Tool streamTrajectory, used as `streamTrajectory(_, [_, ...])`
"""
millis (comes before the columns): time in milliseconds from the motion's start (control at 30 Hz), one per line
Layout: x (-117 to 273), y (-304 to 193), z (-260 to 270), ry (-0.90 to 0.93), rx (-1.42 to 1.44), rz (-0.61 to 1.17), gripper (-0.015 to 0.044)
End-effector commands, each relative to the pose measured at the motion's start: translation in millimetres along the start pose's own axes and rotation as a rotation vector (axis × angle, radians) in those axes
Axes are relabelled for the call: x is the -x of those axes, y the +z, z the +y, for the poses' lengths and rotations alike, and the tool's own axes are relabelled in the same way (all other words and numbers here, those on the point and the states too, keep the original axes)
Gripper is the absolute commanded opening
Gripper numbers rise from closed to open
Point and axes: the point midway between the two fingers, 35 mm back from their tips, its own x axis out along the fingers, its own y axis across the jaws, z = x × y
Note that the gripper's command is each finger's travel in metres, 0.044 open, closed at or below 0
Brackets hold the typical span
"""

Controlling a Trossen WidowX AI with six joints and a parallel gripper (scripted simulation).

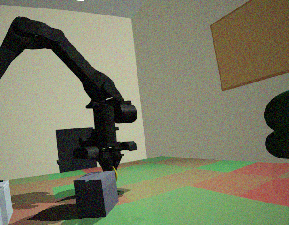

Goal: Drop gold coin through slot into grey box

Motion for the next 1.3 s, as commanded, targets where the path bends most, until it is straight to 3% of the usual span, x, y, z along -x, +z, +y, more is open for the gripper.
streamTrajectory(0, [11,-1,-3,-0.011,0.0,0.003,0.0])
streamTrajectory(867, [71,0,0,-0.01,-0.002,0.004,0.0])
streamTrajectory(1267, [72,-2,1,-0.01,-0.387,0.002,0.0])
